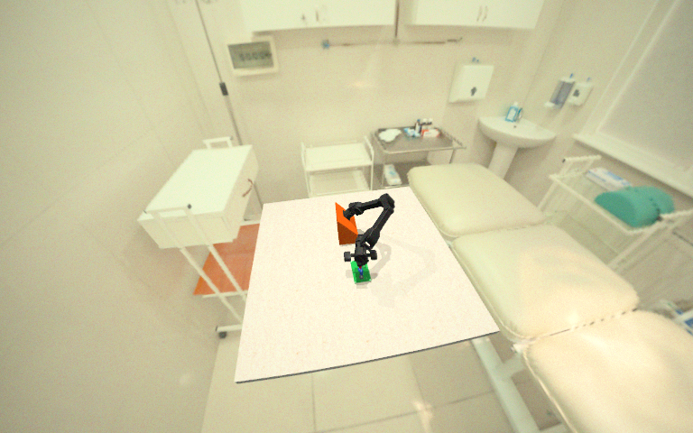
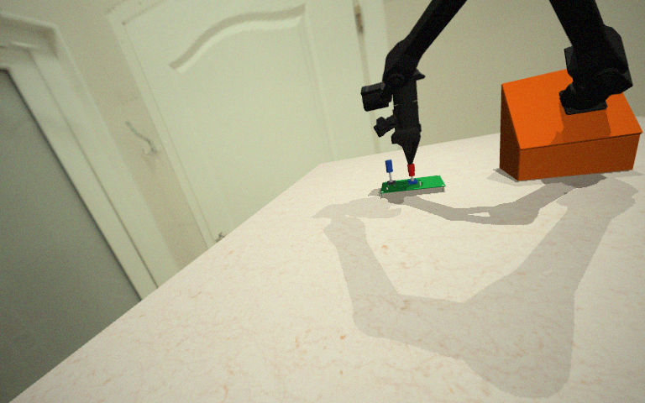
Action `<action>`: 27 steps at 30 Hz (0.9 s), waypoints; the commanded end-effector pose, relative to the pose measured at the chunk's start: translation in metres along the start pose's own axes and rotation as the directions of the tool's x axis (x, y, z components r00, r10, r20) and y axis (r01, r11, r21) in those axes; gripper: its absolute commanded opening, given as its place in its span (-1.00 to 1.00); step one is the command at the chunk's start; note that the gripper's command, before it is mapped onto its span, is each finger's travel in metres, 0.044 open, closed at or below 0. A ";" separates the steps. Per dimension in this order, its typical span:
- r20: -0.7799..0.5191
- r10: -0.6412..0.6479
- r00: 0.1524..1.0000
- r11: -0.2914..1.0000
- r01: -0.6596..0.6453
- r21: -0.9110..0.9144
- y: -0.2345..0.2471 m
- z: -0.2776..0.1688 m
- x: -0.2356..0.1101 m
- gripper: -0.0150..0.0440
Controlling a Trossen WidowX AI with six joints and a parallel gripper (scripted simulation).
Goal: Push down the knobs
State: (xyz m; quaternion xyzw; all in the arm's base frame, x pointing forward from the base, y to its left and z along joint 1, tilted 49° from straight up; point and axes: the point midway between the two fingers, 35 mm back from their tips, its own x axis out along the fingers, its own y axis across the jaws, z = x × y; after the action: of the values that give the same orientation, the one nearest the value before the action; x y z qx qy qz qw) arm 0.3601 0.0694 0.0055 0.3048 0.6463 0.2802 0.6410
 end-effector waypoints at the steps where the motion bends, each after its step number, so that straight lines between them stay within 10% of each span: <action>1: -0.012 -0.003 1.000 1.000 0.003 -0.015 0.002 0.000 0.009 -0.49; 27: -0.012 -0.003 1.000 1.000 0.002 -0.015 0.002 0.000 0.016 -0.49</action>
State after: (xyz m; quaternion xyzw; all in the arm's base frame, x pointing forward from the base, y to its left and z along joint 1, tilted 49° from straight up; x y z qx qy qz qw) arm 0.3599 0.0707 0.0037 0.3081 0.6452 0.2777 0.6417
